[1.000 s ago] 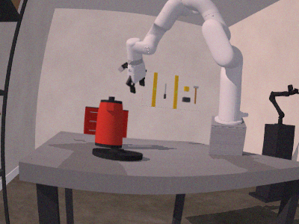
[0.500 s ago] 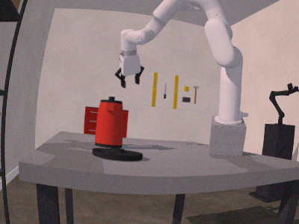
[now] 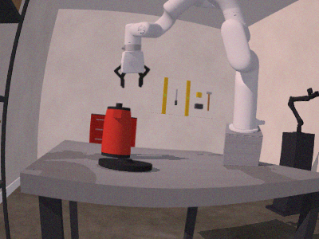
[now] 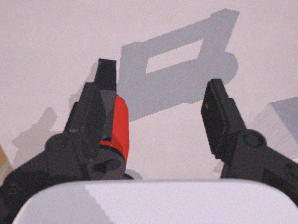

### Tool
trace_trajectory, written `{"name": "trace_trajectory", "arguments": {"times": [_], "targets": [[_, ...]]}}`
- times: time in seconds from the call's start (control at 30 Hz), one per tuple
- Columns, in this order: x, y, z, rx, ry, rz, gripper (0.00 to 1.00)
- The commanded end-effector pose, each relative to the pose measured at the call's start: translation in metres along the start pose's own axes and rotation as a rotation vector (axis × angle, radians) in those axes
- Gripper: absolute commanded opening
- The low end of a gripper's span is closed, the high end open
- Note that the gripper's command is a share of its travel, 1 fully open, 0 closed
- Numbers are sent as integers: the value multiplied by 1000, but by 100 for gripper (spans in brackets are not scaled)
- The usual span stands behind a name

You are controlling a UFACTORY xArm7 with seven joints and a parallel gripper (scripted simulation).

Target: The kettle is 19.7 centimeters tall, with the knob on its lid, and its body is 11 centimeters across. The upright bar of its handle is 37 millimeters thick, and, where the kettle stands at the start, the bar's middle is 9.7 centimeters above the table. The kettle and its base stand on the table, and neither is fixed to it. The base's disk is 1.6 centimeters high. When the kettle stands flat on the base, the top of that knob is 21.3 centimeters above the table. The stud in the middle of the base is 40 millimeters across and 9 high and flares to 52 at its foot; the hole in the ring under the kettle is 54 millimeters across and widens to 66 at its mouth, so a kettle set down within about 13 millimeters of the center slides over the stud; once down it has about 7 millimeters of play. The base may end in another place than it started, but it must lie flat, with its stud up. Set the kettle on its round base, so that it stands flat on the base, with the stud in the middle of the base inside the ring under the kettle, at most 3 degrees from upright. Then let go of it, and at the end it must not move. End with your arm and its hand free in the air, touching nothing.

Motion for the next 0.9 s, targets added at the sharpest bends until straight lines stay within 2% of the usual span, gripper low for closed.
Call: {"name": "trace_trajectory", "arguments": {"times": [0.0, 0.5, 0.87], "targets": [[-17, -18, -13, 57, -53, 74, 81], [-55, -54, -36, 147, -169, 181, 81], [-68, -66, -44, 174, -210, 212, 81]]}}
Point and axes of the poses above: the point where the finger pads meet when closed, its own z axis out along the fingers, its own y axis across the jaws, x = y × z, the point moved 7 cm from there along -z, back along the fingers, and after that the axes turned 15 degrees about -z, right-handed, at the moved point
